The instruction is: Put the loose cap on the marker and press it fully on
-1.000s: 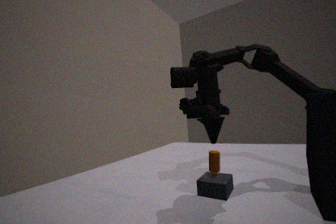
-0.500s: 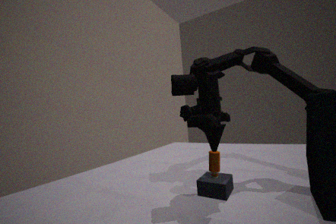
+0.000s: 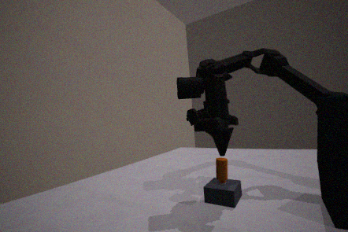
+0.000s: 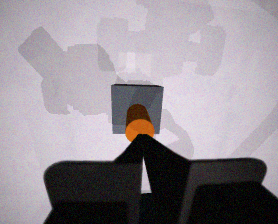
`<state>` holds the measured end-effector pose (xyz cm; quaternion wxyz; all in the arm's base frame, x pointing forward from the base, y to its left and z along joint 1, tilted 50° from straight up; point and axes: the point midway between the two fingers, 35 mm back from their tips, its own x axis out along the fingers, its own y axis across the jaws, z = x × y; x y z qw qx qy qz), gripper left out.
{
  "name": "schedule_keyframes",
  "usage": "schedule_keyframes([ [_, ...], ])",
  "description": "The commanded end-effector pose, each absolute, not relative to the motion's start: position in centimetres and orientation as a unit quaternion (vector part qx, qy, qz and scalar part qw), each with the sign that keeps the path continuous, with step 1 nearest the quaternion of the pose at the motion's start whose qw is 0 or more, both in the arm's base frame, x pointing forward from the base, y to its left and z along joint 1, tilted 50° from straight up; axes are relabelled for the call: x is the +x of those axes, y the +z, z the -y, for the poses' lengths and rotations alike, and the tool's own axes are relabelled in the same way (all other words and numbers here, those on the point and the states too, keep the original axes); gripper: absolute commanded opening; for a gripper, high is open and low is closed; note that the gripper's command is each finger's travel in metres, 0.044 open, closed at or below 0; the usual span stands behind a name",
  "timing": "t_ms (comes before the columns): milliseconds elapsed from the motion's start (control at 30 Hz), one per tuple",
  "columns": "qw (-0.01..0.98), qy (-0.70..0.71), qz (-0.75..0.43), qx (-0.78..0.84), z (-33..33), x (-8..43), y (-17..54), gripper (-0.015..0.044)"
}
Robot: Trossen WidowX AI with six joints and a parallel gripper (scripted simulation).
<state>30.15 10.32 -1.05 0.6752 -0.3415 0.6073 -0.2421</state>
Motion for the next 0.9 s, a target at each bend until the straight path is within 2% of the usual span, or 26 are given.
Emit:
schedule_keyframes([
  [0, 0.682, -0.236, -0.604, -0.339, -13.9, 29.8, 1.5, 0.0],
  [100, 0.681, -0.237, -0.604, -0.339, -16.4, 29.0, 3.9, 0.0],
  [267, 0.681, -0.237, -0.604, -0.339, -16.5, 28.9, 4.1, 0.0],
  [800, 0.681, -0.237, -0.604, -0.339, -16.5, 28.9, 4.1, 0.042],
  [867, 0.681, -0.237, -0.604, -0.339, -16.5, 28.9, 4.1, 0.044],
])
